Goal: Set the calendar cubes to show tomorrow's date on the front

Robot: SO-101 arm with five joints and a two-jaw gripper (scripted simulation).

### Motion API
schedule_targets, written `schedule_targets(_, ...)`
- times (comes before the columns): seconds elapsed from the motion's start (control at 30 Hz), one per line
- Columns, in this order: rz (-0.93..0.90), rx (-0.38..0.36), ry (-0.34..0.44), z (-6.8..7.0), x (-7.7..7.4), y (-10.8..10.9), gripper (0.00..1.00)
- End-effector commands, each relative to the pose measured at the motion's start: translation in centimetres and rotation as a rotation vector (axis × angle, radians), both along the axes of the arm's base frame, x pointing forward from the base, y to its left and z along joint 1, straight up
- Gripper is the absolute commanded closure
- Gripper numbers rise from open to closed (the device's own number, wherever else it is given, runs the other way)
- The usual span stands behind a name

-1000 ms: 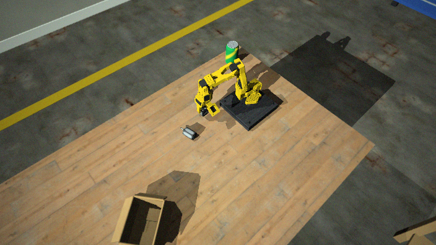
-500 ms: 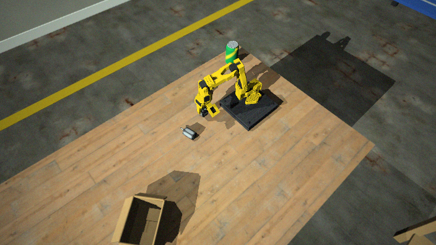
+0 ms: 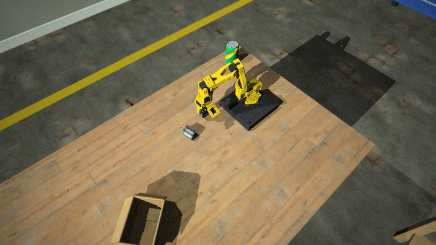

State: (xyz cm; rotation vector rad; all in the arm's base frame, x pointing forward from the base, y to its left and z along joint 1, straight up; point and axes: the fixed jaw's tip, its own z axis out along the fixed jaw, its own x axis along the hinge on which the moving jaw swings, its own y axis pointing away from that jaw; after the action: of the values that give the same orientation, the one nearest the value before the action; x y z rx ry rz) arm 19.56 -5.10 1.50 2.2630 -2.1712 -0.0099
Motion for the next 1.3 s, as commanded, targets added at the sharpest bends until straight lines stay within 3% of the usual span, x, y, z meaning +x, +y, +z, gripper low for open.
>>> schedule_targets(0.0, 0.003, 0.007, 0.022, -0.6, -0.3, 0.4, 1.0)
schedule_targets(1.27, 0.003, 0.007, 0.022, -1.8, -0.3, 0.4, 1.0)
